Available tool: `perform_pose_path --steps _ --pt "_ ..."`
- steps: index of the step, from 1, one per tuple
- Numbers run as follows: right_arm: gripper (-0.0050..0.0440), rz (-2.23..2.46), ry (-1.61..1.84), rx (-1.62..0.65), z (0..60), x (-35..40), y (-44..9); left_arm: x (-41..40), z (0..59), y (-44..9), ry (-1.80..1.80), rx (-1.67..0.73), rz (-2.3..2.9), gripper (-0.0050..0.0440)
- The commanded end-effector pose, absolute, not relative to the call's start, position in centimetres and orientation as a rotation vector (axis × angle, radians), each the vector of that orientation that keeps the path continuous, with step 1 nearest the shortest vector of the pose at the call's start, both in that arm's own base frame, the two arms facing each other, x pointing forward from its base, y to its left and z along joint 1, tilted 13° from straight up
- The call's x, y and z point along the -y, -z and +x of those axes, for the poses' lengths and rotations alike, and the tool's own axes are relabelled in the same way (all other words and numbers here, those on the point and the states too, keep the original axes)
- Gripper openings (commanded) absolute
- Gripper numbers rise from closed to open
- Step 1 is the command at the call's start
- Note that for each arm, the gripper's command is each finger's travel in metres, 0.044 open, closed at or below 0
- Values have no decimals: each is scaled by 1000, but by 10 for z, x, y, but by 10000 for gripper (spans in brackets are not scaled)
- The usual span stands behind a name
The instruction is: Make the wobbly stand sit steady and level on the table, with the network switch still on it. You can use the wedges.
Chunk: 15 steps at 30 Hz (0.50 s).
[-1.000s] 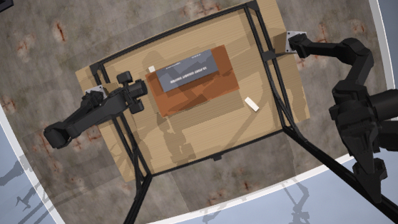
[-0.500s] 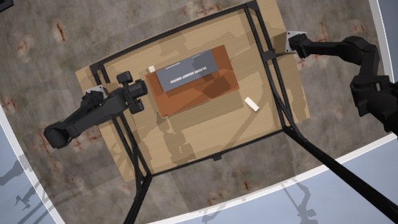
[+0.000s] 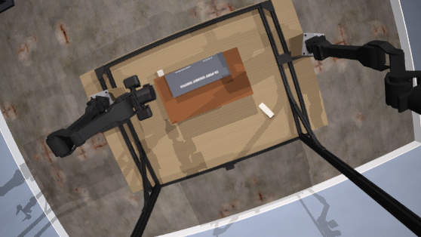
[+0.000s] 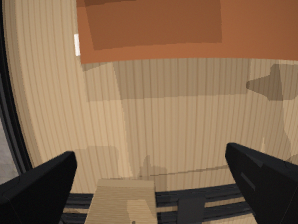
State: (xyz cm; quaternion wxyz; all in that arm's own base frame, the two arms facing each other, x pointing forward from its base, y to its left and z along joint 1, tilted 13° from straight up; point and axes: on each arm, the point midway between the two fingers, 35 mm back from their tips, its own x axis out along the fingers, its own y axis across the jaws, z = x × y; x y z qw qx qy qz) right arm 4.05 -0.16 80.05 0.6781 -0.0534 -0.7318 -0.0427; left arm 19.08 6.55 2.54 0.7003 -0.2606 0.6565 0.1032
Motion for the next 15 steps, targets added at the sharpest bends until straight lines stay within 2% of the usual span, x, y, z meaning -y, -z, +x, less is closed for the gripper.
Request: perform_pose_path --steps 1,8,15 --pt "440 -226 196 1687 22 6 -803 -65 191 -25 -230 -1462 -580 440" --pt "440 -257 224 1696 19 6 -804 -65 191 -25 -230 -1462 -580 440" --pt "440 -237 219 1322 138 29 -777 -65 191 -25 -230 -1462 -580 440"
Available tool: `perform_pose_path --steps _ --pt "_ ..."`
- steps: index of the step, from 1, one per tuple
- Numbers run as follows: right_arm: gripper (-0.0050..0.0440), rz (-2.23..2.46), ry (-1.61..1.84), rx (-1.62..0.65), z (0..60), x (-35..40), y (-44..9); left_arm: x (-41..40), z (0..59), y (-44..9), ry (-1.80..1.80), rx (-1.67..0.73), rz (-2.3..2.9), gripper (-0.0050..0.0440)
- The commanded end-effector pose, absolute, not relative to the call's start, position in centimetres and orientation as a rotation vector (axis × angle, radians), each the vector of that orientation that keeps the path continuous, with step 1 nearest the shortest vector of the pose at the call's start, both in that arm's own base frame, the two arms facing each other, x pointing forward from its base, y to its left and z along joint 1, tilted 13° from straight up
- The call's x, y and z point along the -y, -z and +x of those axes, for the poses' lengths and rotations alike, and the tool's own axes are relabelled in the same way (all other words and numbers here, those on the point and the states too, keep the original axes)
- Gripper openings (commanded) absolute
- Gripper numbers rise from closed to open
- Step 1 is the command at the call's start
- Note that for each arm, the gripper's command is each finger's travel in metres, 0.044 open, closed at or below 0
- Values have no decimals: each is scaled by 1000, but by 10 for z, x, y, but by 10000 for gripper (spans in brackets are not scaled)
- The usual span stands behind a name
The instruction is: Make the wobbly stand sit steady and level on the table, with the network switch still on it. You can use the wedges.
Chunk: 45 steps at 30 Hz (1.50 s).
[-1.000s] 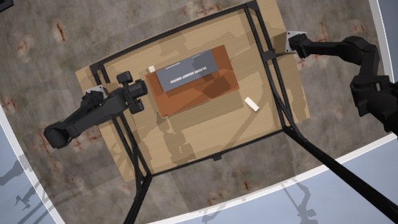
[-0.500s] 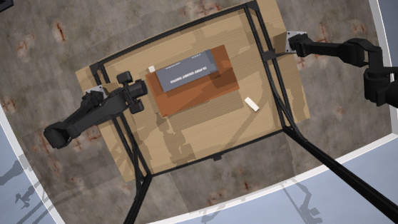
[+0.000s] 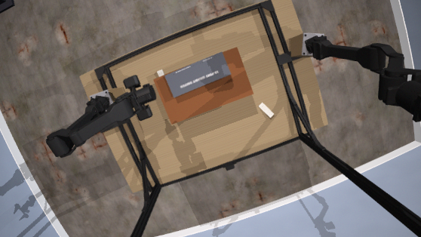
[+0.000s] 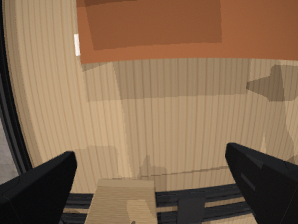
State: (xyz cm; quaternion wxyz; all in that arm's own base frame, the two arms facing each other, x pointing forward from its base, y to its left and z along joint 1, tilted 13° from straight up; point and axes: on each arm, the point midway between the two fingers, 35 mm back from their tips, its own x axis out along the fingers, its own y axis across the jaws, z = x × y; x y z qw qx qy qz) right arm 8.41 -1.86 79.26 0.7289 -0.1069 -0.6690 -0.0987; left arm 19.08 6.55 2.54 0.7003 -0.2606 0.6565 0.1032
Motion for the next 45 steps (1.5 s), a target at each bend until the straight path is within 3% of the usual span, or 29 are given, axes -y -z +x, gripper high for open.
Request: perform_pose_path --steps 1,4,10,21,27,38,45 --pt "440 -235 219 1270 155 33 -770 -65 191 -25 -230 -1462 -580 440" --pt "440 -229 217 1113 202 43 -746 -65 191 -25 -230 -1462 -580 440" --pt "440 -229 217 1113 202 43 -746 -65 191 -25 -230 -1462 -580 440" --pt "440 -184 201 594 333 77 -626 -65 191 -25 -230 -1462 -580 440" --pt "440 -184 201 594 333 77 -626 -65 191 -25 -230 -1462 -580 440" --pt "440 -123 167 115 400 93 -475 -65 191 -25 -230 -1462 -580 440" --pt "440 -114 169 85 403 95 -465 -65 191 -25 -230 -1462 -580 440"
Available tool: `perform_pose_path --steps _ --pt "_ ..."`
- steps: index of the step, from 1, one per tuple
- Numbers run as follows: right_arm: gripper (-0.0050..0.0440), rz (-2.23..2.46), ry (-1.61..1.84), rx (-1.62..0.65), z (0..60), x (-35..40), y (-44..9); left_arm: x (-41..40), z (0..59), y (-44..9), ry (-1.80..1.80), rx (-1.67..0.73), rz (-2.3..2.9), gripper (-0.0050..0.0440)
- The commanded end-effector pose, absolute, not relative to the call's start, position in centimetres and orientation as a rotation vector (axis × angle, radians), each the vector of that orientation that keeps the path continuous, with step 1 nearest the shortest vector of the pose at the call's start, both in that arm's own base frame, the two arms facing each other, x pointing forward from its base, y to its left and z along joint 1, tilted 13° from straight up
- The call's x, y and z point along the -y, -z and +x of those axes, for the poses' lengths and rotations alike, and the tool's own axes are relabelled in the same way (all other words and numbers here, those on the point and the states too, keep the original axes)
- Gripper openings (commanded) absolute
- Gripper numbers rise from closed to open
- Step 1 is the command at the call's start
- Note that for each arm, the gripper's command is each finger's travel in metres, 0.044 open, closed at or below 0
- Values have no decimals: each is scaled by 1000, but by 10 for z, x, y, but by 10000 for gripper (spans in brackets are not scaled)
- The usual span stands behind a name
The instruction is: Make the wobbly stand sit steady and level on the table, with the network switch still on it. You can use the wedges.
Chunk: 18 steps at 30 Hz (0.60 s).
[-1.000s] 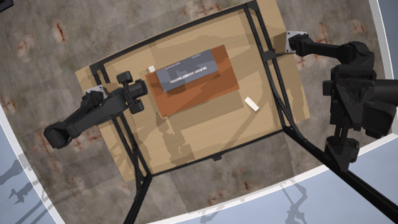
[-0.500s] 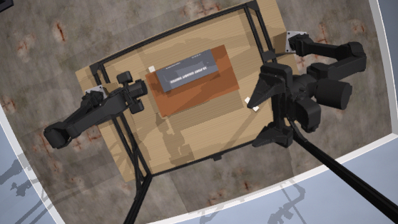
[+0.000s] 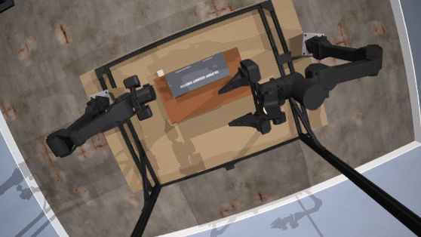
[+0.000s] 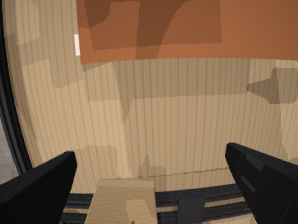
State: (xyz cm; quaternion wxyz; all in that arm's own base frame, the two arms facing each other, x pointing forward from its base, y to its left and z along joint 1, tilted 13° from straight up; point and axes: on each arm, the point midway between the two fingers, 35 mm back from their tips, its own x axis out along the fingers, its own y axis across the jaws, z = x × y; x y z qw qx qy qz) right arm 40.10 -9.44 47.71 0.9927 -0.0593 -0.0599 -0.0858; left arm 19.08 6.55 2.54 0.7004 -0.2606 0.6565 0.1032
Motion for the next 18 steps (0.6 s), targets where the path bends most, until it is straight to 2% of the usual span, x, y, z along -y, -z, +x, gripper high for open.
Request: perform_pose_path --steps 1,10,16,18 --pt "440 -108 164 42 406 95 -451 -65 191 -25 -230 -1462 -580 440" --pt "440 -46 119 -335 405 94 -322 -65 191 -25 -230 -1462 -580 440" --pt "440 -46 119 -335 405 94 -322 -65 191 -25 -230 -1462 -580 440" --pt "440 -30 116 -402 401 93 -300 -65 191 -25 -230 -1462 -580 440"
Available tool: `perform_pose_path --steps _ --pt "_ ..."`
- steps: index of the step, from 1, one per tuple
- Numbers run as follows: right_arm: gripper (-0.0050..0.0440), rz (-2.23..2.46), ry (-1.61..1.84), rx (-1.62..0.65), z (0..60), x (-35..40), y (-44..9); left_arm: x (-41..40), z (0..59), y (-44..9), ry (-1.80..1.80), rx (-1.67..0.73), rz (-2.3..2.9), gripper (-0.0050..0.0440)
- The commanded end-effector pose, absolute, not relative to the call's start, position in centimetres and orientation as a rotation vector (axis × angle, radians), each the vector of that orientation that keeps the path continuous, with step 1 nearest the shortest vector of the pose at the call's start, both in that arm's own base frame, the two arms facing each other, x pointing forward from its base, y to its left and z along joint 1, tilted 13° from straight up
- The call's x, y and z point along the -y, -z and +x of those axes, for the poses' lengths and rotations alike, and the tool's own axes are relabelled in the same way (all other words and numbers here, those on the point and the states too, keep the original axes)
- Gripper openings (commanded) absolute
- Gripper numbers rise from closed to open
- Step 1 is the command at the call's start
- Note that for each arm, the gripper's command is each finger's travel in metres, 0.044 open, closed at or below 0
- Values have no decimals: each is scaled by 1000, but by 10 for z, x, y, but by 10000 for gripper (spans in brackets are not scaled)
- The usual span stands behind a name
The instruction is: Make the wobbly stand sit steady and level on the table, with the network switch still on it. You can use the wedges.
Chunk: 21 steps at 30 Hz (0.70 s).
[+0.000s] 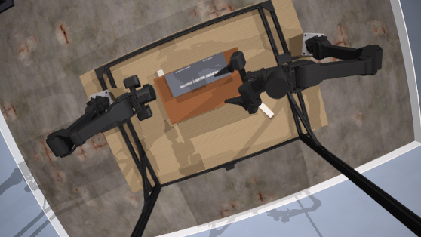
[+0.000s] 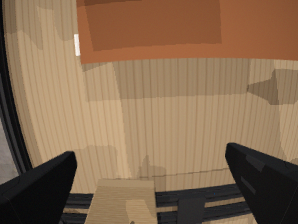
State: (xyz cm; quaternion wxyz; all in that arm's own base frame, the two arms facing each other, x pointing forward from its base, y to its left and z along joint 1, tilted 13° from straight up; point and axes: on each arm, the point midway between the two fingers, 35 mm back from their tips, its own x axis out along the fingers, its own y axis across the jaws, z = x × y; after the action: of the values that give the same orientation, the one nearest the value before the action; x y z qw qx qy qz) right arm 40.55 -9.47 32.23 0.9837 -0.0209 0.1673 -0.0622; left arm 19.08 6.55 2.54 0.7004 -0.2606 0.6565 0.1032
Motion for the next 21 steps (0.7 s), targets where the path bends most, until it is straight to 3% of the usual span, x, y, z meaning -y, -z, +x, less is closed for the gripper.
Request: perform_pose_path --steps 1,9,15,21 --pt "440 -22 110 -443 398 92 -286 -65 191 -25 -230 -1462 -580 440" --pt "440 50 60 -767 358 79 -185 -65 191 -25 -230 -1462 -580 440" --pt "440 50 60 -767 358 79 -185 -65 191 -25 -230 -1462 -580 440" --pt "440 109 26 -990 317 66 -125 -65 191 -25 -230 -1462 -580 440"
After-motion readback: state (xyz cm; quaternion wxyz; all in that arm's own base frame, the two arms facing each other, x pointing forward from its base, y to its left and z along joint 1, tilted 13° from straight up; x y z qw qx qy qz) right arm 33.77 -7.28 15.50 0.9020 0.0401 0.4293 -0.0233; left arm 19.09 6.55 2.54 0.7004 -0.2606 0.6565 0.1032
